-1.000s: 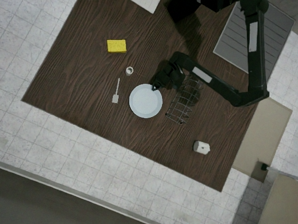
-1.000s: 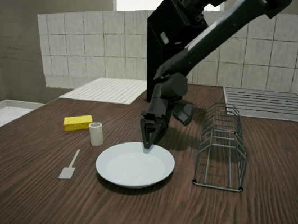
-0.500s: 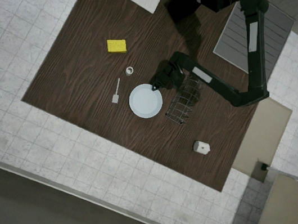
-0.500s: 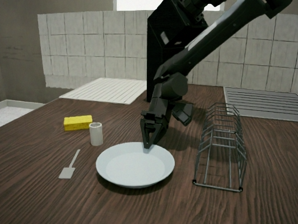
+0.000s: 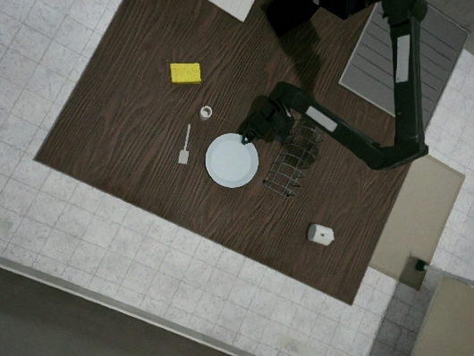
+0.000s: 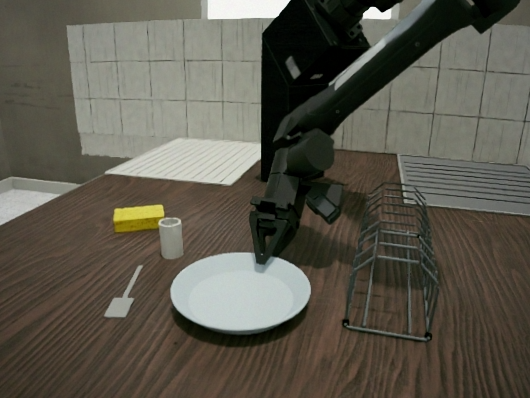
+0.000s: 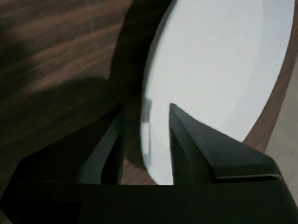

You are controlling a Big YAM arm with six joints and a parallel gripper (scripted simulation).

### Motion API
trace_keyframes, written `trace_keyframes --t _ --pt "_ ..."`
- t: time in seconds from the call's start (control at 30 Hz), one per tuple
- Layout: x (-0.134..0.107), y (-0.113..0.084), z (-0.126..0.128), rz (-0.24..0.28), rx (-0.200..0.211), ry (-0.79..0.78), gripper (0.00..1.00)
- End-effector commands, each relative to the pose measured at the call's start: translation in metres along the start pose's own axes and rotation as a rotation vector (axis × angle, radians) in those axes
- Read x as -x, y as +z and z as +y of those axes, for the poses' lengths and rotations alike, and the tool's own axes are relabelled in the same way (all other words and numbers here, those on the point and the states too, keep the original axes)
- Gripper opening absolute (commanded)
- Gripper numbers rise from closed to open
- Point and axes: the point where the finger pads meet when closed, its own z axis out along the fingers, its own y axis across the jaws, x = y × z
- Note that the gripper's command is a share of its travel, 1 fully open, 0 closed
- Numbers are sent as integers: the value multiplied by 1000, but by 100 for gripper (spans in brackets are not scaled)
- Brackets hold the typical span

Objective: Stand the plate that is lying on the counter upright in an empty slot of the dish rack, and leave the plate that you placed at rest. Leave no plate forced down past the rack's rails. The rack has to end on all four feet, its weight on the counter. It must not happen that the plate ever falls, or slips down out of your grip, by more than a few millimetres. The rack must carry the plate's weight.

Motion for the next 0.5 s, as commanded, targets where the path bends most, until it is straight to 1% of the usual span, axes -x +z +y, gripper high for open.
trace_keyframes --t 0.0,0.33,0.37,0.47 --pt "3 -1 9 2 17 6 26" --pt "3 -1 9 2 17 6 26" --pt "3 -1 9 2 17 6 0" --pt "3 -1 8 -1 17 5 0"
